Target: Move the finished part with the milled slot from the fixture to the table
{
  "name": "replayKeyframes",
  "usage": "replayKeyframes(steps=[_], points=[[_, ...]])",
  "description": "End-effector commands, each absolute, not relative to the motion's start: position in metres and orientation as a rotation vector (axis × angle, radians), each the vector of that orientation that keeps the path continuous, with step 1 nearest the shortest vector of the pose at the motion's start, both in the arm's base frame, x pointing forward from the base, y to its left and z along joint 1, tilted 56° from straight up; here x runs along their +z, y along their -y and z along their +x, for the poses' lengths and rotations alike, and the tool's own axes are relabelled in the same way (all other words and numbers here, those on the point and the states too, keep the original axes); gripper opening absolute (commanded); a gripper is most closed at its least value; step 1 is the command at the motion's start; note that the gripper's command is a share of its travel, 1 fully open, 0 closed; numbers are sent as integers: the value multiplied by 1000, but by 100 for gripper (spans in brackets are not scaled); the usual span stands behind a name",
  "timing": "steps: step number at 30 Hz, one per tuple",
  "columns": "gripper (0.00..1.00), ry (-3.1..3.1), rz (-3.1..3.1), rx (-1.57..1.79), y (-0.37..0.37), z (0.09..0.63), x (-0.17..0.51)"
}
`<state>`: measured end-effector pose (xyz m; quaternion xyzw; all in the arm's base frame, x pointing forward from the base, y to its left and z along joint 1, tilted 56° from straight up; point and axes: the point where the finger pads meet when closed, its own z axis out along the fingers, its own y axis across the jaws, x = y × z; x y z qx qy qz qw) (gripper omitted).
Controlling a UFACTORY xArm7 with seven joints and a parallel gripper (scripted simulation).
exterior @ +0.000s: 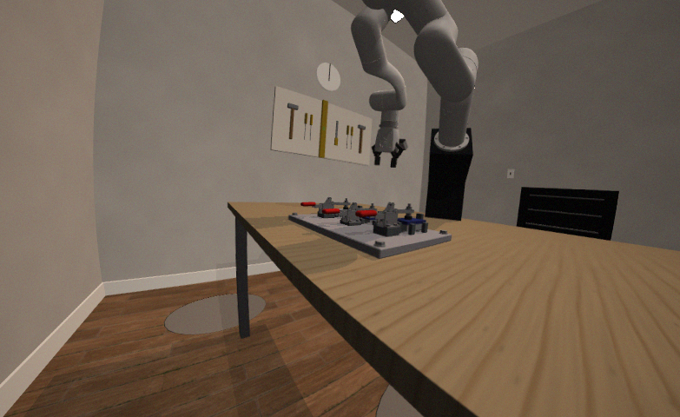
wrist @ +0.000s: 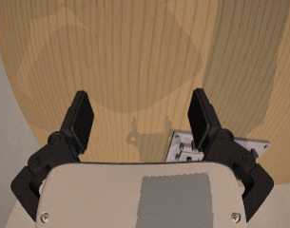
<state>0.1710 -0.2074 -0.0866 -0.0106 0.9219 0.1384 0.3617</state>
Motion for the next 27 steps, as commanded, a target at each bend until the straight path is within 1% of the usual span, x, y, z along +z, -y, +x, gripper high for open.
replayKeyframes(steps=[1, 18, 27], points=[[100, -2376, -25, 353, 209, 170, -87], [100, -2375, -29, 351, 209, 170, -86], [100, -2216, -413, 234, 226, 171, -29]])
